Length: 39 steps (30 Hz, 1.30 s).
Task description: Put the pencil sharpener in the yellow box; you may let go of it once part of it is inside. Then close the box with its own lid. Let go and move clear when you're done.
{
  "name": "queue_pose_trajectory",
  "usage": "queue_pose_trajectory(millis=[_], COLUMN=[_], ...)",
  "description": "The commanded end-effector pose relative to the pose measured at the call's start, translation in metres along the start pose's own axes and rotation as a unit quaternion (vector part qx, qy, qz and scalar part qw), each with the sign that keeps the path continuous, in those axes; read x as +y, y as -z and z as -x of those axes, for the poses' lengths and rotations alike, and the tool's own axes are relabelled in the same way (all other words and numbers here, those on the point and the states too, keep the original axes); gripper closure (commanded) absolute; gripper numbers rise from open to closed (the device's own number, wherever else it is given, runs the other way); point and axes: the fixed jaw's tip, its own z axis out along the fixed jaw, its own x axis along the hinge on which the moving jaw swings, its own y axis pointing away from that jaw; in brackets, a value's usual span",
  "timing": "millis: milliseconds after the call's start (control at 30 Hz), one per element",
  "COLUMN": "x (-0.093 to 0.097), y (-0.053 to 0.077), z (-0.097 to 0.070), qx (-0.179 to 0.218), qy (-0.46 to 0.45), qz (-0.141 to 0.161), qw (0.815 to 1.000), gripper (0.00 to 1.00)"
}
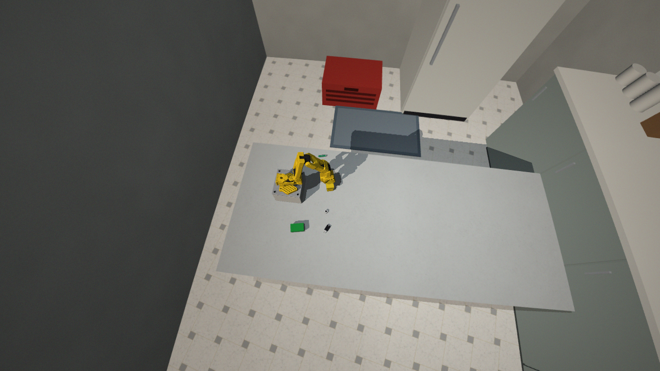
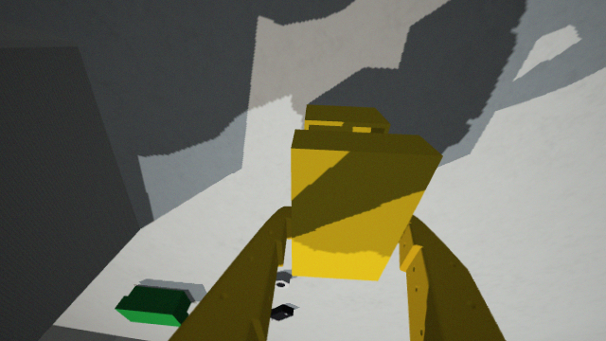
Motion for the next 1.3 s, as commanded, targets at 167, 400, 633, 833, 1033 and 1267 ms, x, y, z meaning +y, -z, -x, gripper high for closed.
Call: queue_pose_trajectory(millis=[167, 400, 633, 833, 1033, 1267], x=[0.0021, 0.0021, 0.0021, 0.0020, 0.0020, 0.0019], y=[-0.0017, -0.0017, -0.0021, -0.0038, -0.0056, -0.0096], z=[0.0009, 0.0009, 0.0009, 0.0009, 0.0009, 0.0009], qx=[0.000, 0.000, 0.000, 0.000, 0.000, 0.000], qy=[-0.001, -0.001, -0.001, -0.001, -0.001, -0.001], qz=[0.009, 0.009, 0.009, 0.009, 0.009, 0.009], qw=[1.000, 1.000, 1.000, 1.000, 1.000, 1.000], gripper=[0.78, 0.78, 0.78, 0.78, 0.78, 0.78])
